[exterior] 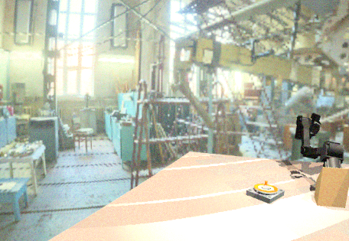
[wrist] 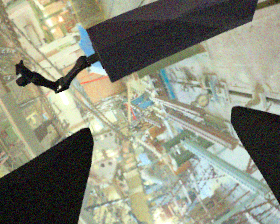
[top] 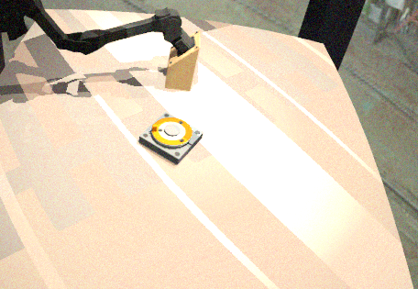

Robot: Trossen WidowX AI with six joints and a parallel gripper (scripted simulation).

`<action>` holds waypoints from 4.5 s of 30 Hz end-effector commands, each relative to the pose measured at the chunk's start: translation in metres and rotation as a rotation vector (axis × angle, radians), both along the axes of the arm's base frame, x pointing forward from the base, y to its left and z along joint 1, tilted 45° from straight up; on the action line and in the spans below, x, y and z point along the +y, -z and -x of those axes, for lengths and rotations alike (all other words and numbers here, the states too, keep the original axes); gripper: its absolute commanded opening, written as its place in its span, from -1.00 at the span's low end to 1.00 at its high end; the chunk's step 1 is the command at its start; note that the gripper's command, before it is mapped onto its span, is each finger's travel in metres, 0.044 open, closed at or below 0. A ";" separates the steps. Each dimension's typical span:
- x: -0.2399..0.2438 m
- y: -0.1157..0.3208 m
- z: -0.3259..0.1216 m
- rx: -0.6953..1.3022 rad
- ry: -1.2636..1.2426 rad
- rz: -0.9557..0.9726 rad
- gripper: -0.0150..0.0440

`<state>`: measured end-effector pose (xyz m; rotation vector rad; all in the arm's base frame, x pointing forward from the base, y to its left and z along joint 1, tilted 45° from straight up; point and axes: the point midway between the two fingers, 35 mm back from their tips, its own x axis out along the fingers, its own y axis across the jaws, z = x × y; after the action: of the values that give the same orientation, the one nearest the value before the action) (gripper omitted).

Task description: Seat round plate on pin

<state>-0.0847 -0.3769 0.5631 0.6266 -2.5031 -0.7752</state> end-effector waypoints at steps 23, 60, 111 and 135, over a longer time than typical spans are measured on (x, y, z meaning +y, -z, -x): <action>0.376 -0.150 0.001 0.422 -0.129 1.324 -0.49; 0.590 0.207 -0.435 2.707 -0.642 1.330 -0.49; 0.265 0.552 -0.335 3.843 -0.201 -1.177 -0.49; 0.261 0.550 -0.352 3.842 -0.201 -1.177 -0.49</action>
<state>0.2600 -0.1136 0.0118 1.4227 -3.9097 1.7494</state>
